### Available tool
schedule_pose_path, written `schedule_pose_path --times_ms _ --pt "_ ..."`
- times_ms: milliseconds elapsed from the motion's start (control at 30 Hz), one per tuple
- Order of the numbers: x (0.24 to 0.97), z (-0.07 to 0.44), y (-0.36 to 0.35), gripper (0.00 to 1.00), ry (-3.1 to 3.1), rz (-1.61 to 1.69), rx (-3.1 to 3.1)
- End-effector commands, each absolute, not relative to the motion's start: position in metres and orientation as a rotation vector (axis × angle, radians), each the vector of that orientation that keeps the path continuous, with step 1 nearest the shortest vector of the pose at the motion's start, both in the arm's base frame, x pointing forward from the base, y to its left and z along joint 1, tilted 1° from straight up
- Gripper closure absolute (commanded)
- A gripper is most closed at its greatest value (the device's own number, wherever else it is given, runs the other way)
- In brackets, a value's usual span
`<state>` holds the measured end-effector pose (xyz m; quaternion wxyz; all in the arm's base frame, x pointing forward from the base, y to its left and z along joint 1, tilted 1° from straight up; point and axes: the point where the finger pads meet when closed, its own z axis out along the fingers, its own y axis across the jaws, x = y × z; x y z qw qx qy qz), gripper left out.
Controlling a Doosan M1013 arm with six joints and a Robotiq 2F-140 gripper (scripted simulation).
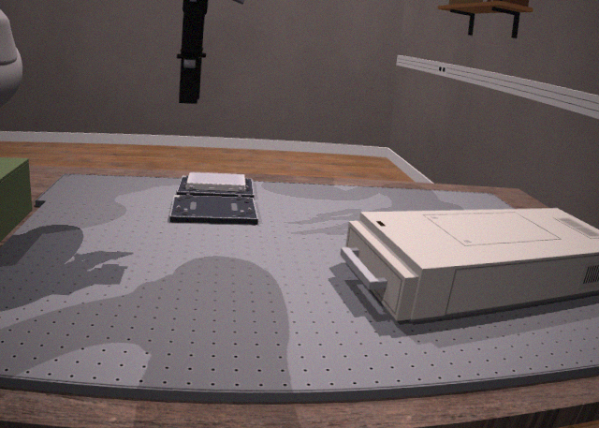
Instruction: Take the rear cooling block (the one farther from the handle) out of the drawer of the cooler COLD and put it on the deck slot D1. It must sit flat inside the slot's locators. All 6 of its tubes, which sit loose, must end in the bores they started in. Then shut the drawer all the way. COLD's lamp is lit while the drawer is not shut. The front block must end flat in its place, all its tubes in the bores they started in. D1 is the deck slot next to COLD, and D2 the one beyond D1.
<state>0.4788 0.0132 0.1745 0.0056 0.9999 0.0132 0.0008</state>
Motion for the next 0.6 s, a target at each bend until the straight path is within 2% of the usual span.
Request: schedule_pose_path --times_ms 0,567 --pt "0.4796 0.1757 0.0136 0.65 0.037 0.007 3.129" --pt "0.4796 0.1757 0.0136 0.66 -0.005 0.007 3.129"
